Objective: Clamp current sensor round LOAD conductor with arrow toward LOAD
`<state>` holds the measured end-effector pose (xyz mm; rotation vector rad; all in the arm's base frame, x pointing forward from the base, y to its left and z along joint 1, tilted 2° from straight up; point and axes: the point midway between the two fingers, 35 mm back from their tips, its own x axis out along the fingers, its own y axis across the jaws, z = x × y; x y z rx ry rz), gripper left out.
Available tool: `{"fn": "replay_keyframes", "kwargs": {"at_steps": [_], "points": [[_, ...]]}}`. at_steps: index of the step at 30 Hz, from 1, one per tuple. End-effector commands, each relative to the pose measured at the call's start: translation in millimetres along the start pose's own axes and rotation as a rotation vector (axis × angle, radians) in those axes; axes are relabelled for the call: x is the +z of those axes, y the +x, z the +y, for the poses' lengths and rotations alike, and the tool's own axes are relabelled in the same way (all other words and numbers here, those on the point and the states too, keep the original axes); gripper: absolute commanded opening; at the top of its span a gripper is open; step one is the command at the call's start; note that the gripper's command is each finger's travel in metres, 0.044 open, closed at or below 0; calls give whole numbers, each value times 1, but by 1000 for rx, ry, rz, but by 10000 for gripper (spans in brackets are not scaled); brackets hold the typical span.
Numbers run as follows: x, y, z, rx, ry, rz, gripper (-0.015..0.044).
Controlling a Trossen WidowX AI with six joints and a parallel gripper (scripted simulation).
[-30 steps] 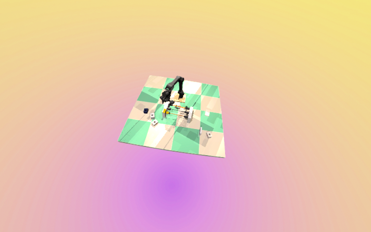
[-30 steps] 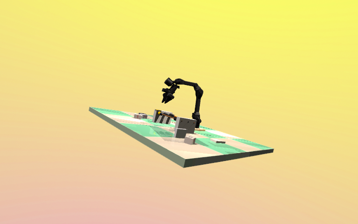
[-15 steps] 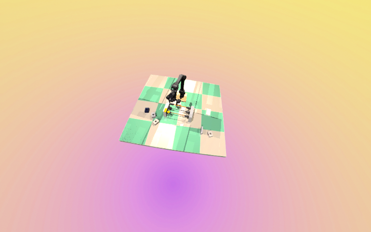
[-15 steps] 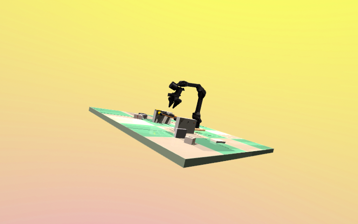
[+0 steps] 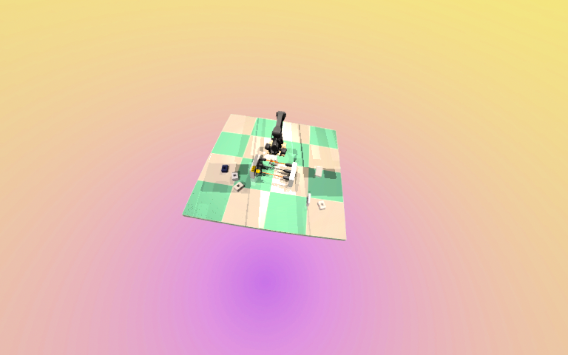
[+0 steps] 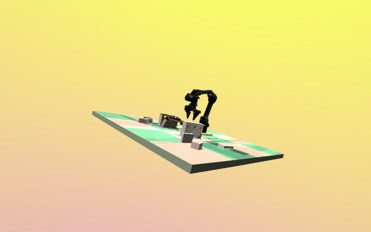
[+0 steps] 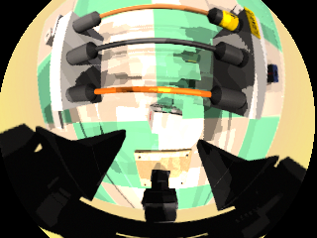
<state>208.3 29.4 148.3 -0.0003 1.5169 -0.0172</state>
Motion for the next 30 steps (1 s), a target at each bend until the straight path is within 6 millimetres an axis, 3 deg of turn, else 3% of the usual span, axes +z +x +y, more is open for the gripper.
{"fn": "replay_keyframes", "kwargs": {"at_steps": [1, 30], "points": [[-3, 4, 0, -6, 3, 5, 440], [-2, 52, 0, -6, 3, 5, 440]]}}
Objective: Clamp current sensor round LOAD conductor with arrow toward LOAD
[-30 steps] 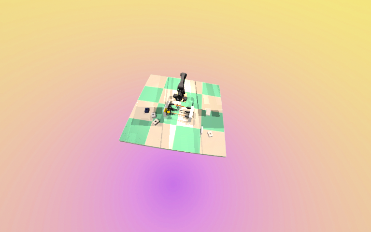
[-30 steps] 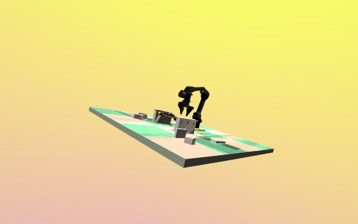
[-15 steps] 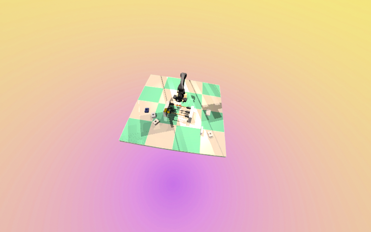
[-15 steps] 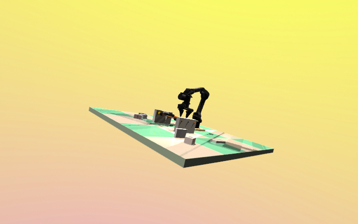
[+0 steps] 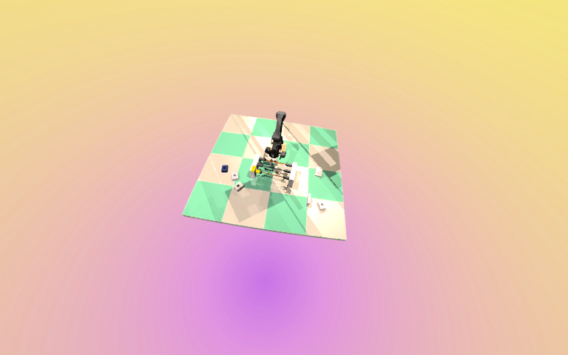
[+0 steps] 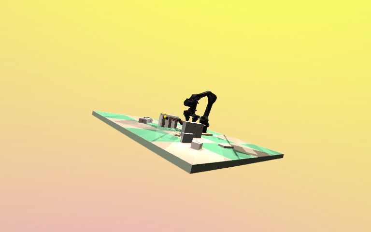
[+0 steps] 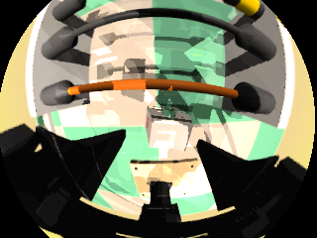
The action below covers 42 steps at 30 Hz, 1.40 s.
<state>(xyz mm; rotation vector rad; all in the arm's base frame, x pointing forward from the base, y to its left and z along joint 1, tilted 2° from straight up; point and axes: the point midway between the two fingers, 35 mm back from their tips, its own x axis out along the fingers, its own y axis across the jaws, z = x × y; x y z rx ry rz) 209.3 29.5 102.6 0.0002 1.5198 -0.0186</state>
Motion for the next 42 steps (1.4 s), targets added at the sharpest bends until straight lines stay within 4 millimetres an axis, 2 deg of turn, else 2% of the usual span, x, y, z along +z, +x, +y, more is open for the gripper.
{"fn": "replay_keyframes", "kwargs": {"at_steps": [1, 7, 10, 31, 35, 39, 42], "points": [[-1, 8, -1, -6, 2, 2, 440], [-2, 15, -1, -6, 2, 2, 440], [-1, 11, 0, 0, 1, 1, 361], [-1, 11, 0, 0, 1, 1, 221], [0, 4, 0, -1, 1, 1, 116], [3, -13, 0, -1, 1, 1, 11], [4, -26, 1, -2, 1, 1, 0]]}}
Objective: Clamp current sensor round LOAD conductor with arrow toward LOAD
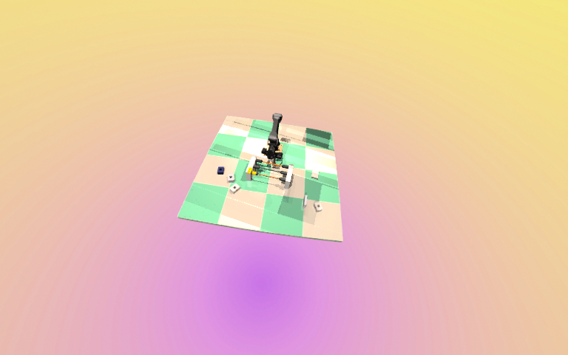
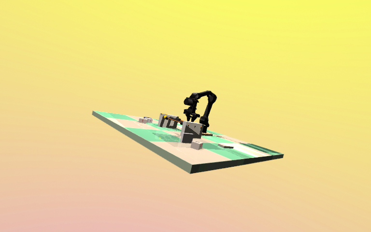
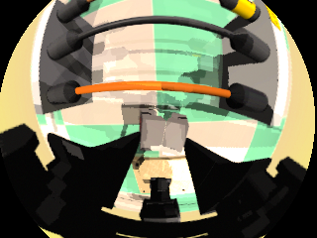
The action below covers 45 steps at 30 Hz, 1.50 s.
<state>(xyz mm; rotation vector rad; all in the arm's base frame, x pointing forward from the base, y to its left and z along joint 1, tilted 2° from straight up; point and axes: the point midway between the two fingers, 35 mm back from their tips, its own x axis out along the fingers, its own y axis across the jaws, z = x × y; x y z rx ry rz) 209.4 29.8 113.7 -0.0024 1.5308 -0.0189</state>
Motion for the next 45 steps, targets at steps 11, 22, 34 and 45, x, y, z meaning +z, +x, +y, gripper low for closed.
{"fn": "replay_keyframes", "kwargs": {"at_steps": [11, 22, 34, 45], "points": [[1, -64, 0, -3, 3, -9, 0], [3, -85, 0, -2, 61, -20, 0], [50, -89, 5, 29, 473, -92, 0], [95, -90, 10, 84, 857, -150, 0]]}}
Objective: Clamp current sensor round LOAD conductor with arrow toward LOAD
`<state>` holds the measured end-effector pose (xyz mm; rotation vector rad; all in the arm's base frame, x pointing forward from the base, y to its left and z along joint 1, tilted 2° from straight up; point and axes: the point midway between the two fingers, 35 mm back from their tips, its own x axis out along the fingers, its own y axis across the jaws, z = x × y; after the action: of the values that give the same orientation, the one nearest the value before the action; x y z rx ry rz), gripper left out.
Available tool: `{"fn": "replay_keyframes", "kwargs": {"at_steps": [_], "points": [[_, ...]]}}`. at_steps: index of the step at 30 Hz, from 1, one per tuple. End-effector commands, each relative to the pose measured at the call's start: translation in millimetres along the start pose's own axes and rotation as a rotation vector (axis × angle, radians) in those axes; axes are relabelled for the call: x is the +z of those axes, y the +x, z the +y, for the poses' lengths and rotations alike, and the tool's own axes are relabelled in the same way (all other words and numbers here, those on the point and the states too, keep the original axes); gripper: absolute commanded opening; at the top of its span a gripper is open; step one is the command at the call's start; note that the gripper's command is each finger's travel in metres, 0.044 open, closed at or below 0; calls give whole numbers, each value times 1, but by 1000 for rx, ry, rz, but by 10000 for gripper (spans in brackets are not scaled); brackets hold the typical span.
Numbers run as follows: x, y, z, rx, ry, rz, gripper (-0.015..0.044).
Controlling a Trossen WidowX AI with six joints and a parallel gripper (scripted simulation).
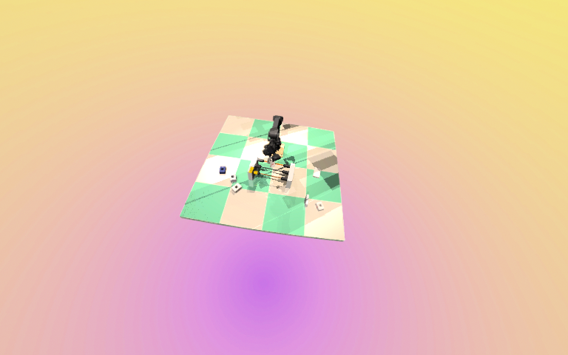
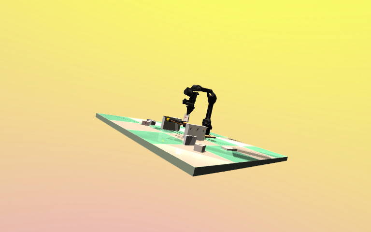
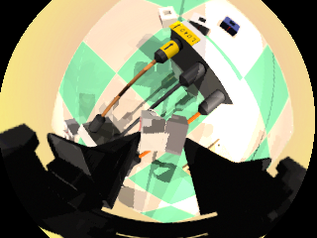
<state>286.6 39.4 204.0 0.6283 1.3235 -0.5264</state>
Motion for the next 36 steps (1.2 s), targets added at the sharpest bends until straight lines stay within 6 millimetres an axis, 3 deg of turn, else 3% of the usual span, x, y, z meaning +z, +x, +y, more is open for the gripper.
{"fn": "replay_keyframes", "kwargs": {"at_steps": [1, 18, 36], "points": [[13, 0, 13, 27, 146, -26, 0], [56, 11, 61, 134, 717, -58, 0], [60, 31, 64, 135, 723, -59, 0]]}}
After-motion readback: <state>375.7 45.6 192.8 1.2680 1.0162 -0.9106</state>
